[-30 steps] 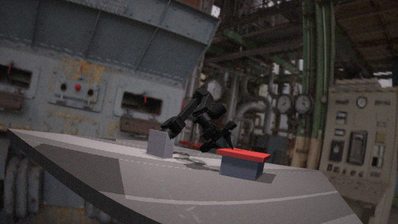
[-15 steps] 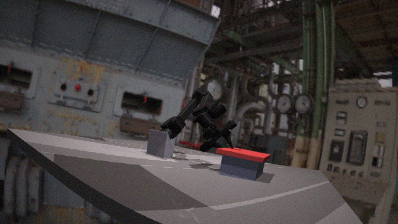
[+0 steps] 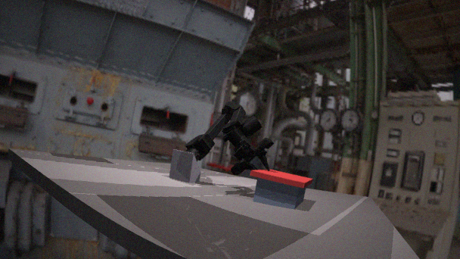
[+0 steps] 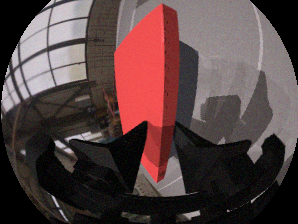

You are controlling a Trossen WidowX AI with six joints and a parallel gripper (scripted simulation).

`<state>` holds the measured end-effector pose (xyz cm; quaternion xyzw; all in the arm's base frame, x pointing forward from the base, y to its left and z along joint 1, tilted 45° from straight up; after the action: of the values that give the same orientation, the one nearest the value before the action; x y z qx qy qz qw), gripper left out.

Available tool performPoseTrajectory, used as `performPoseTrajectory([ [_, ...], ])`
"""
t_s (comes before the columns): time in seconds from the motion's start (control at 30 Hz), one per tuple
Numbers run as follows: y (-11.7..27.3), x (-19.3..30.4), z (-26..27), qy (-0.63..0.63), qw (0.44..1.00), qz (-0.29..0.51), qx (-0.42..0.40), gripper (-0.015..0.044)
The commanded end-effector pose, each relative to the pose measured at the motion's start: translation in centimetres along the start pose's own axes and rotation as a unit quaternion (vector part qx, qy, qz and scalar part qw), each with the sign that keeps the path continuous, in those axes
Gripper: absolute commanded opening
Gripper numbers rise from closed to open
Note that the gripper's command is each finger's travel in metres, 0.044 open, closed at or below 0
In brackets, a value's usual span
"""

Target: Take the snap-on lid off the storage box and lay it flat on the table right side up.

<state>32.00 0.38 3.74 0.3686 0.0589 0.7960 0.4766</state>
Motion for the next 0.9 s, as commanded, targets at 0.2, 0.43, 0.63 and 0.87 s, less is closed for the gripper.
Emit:
performPoseTrajectory([
  [0.2,0.28,-0.11,0.27,0.002,1.0,0.001,-0.002,0.0],
  [0.43,0.34,-0.18,0.39,0.002,1.0,0.001,-0.002,0.0],
  [0.63,0.27,-0.17,0.36,0.0,1.0,-0.001,-0.003,0.0],
  [0.87,0.22,-0.18,0.4,0.0,1.0,-0.001,-0.003,0.0],
])
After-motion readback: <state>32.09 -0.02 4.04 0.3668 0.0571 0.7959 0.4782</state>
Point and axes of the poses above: the point midway between the two fingers, 35 mm back from their tips, its own y axis back along the fingers, its own z axis across the jaws, x = y × z, the point moved 1 cm from there along y, back along the fingers, and after that the axes turned 15 degrees about y, right-handed, at the moved point
